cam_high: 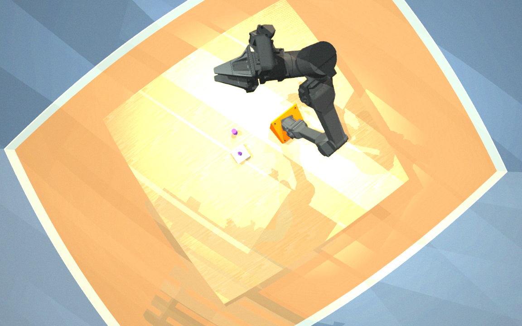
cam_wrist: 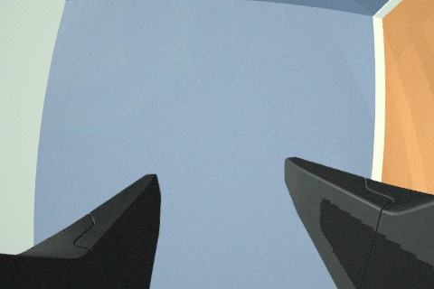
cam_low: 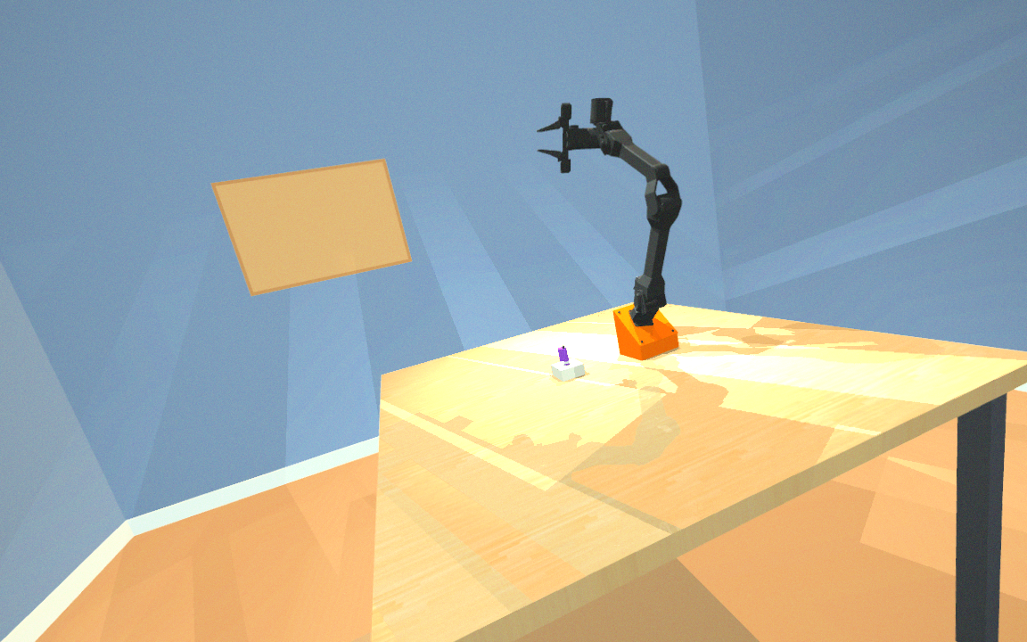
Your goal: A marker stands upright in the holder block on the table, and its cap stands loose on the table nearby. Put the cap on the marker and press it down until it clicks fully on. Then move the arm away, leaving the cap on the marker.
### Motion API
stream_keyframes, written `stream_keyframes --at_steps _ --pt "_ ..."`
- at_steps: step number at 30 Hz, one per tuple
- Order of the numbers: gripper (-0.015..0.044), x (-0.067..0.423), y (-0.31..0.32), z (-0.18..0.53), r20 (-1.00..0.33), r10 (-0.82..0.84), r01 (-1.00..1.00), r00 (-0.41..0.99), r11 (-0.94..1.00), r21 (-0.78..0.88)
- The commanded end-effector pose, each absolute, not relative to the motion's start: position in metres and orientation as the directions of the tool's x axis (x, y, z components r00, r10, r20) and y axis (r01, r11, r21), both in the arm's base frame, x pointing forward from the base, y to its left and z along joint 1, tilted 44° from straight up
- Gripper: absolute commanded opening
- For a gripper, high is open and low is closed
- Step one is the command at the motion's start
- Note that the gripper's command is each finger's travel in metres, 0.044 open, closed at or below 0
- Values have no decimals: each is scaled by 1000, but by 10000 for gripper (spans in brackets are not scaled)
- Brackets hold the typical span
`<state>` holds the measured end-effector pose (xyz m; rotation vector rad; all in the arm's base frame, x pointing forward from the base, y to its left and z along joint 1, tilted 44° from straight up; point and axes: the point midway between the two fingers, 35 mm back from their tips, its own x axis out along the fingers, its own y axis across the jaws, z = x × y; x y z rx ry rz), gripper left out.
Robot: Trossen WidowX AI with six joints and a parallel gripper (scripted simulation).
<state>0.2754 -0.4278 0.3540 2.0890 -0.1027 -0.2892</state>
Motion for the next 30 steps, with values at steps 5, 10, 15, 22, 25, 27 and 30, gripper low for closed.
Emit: stream_keyframes --at_steps 5,10,15,22,25,27,30 --pt "235 333 -394 235 -390 -50 332 919 -435 837" --pt "235 354 -359 170 -516 60 503 854 -344 793" --pt "235 365 -314 109 -631 186 658 753 -211 723" --pt "235 360 -238 31 -755 378 801 536 55 596" --pt "235 349 -202 2 -787 457 818 414 192 542" --pt "235 339 -177 -14 -799 507 811 324 285 510" --pt "235 319 -140 -36 -800 573 772 176 424 473"
